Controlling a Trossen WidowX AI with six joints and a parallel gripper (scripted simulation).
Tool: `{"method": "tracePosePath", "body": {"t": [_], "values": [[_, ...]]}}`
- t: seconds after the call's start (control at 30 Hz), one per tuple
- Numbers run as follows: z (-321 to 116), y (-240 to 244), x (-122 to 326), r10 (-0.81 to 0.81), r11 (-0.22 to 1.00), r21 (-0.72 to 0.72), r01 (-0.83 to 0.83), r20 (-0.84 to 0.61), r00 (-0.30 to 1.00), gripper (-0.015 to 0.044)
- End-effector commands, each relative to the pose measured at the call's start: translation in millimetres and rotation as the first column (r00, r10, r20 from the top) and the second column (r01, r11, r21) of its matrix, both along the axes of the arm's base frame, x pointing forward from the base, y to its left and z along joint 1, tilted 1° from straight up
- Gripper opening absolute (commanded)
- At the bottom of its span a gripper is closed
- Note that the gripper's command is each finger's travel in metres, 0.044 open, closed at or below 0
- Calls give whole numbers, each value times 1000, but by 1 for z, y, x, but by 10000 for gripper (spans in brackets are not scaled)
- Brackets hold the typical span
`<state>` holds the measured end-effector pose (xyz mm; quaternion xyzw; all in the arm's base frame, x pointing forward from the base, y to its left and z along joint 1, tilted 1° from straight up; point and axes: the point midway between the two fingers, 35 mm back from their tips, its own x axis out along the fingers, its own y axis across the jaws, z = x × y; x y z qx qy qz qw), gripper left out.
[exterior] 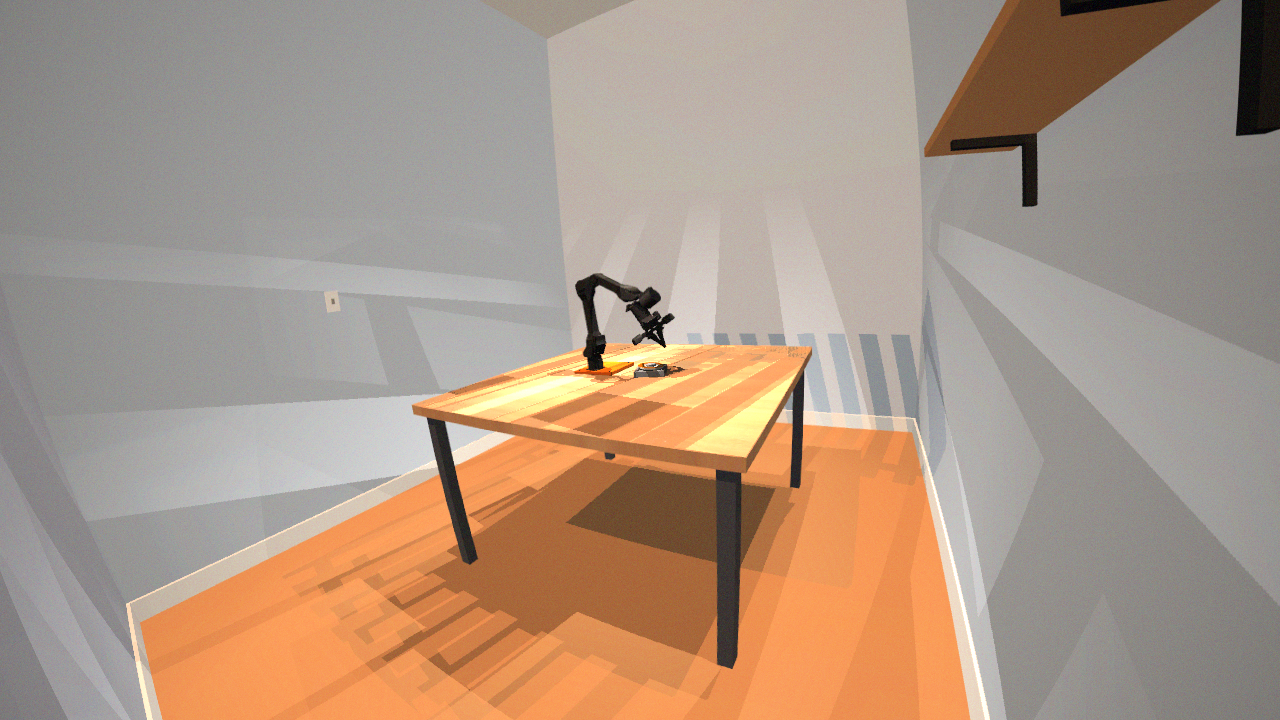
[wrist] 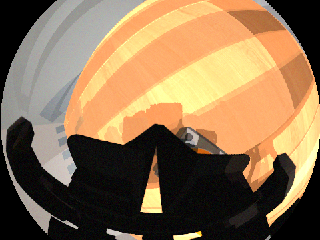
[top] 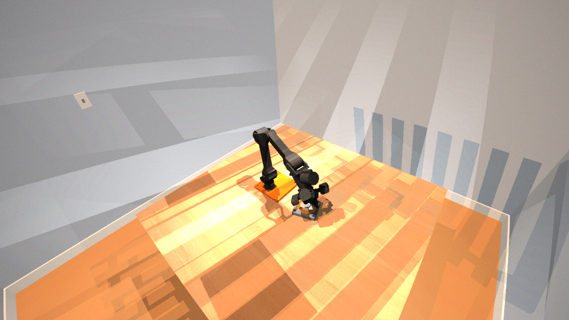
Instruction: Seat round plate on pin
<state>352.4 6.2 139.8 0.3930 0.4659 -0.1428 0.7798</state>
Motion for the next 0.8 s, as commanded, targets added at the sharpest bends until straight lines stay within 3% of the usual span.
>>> {"method": "tracePosePath", "body": {"t": [0.0,0.1,0.23,0.77], "values": [[-19,-12,-38,412,845,-223,-486,-306,858,0],[-22,-17,-60,583,668,-195,-718,-463,668,0],[-22,-19,-70,644,574,-160,-803,-517,564,0],[-41,-19,-68,647,568,-155,-808,-522,555,0]]}}
